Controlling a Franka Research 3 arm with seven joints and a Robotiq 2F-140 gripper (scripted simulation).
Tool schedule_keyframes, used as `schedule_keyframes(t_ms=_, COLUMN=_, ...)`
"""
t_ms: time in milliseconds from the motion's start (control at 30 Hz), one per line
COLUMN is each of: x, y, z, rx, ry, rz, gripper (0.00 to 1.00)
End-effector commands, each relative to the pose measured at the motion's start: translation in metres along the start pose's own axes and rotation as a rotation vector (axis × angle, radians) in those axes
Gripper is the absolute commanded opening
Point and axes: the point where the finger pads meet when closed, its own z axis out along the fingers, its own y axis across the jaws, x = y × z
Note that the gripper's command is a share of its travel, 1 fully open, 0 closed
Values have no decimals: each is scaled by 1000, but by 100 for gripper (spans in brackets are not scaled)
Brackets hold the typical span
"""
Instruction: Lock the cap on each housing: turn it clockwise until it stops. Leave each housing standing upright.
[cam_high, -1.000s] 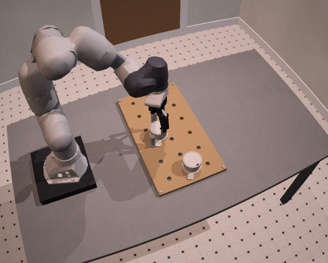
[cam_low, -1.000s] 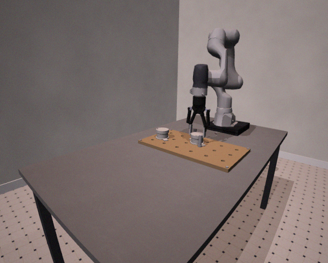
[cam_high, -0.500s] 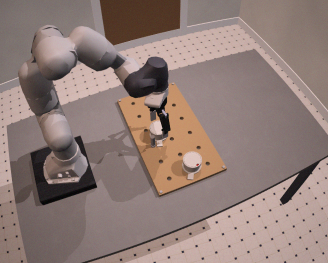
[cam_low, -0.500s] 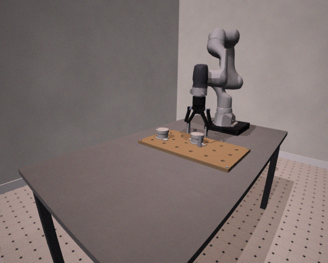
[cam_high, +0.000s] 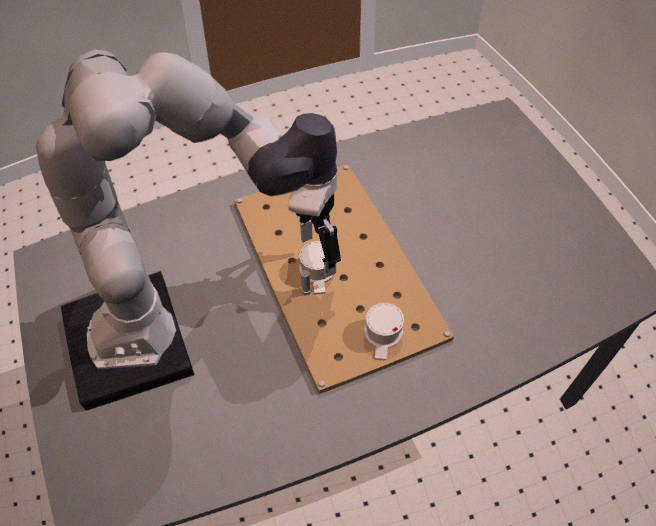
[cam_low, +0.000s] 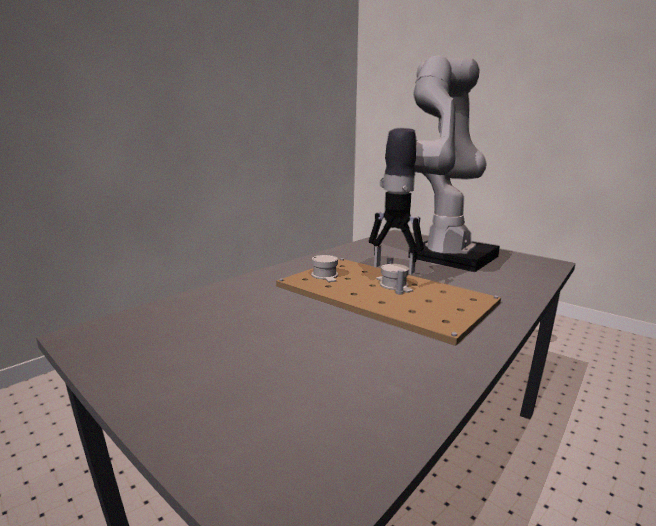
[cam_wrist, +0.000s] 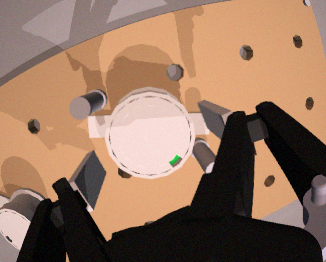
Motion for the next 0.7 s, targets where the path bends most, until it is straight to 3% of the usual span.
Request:
schedule_keyframes(t_ms=0, x=-1, y=-2, z=0, rx=1, ry=-2, rz=11, gripper=78)
schedule_keyframes(t_ms=667, x=-1, y=-2, z=-3, rx=2, ry=-2, rz=11, gripper=78)
